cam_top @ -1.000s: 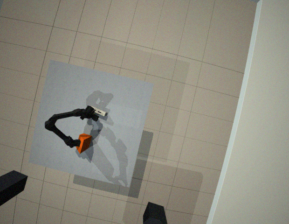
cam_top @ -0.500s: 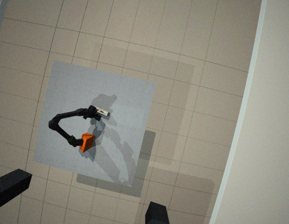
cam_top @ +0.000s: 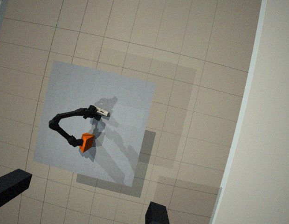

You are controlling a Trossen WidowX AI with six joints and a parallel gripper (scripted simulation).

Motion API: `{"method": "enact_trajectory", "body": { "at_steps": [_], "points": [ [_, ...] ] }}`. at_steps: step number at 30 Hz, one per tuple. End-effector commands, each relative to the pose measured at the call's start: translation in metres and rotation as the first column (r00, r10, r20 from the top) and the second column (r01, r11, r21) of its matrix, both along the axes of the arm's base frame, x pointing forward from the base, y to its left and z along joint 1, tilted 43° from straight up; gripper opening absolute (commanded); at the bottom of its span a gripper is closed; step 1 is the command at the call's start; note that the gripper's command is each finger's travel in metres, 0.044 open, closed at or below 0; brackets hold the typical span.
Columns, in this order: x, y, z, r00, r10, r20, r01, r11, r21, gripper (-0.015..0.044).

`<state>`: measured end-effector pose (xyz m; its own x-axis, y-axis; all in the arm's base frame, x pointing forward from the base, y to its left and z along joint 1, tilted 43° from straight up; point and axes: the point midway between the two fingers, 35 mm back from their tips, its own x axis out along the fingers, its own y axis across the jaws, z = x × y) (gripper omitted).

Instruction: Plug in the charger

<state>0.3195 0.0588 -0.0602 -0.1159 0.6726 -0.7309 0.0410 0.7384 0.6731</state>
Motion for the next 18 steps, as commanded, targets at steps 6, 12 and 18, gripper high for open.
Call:
{"method": "enact_trajectory", "body": {
  "at_steps": [6, 12, 18],
  "points": [
    [0.0029, 0.0006, 0.0008, 1.0, -0.004, -0.001, 0.004, 1.0, 0.004, 0.0],
    [0.004, 0.0006, 0.0008, 1.0, -0.004, -0.001, 0.004, 1.0, 0.004, 0.0],
    [0.0052, 0.0006, 0.0008, 1.0, -0.004, -0.001, 0.004, 1.0, 0.004, 0.0]
  ]
}}
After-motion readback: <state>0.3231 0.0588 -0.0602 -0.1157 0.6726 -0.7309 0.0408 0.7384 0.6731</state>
